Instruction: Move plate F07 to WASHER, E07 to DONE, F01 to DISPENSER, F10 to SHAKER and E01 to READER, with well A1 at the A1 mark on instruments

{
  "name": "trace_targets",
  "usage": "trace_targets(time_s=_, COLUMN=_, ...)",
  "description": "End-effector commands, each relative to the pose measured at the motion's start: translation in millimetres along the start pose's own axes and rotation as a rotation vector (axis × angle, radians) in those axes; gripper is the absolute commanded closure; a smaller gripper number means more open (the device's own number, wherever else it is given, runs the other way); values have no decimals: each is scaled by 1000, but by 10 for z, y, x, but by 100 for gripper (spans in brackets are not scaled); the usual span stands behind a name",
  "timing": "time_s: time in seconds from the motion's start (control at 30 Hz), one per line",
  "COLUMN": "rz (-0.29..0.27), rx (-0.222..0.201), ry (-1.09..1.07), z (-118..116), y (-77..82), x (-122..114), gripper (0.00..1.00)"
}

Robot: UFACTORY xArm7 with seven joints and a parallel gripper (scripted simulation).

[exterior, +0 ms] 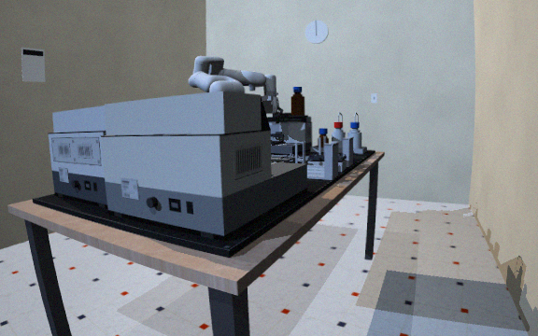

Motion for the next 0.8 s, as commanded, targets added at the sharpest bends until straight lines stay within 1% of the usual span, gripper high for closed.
trace_targets(time_s=0.0, rz=-5, rx=0, ry=0, z=-2, y=76, x=-10, gripper=100)
trace_targets(time_s=0.13, rz=-5, rx=0, ry=0, z=-2, y=103, x=-10, gripper=100)
trace_targets(time_s=0.63, rz=-5, rx=0, ry=0, z=-2, y=303, x=-9, gripper=100)
trace_targets(time_s=0.77, rz=-5, rx=0, ry=0, z=-3, y=327, x=-9, gripper=100)
Point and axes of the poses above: the point where the finger pads meet when closed, its own y axis back along the fingers, its own z axis across the jaws, x = y × z, the point moved 3 cm from there along y, back along the fingers, and after that the axes turned 8 degrees about -y, right-handed, at the moved point
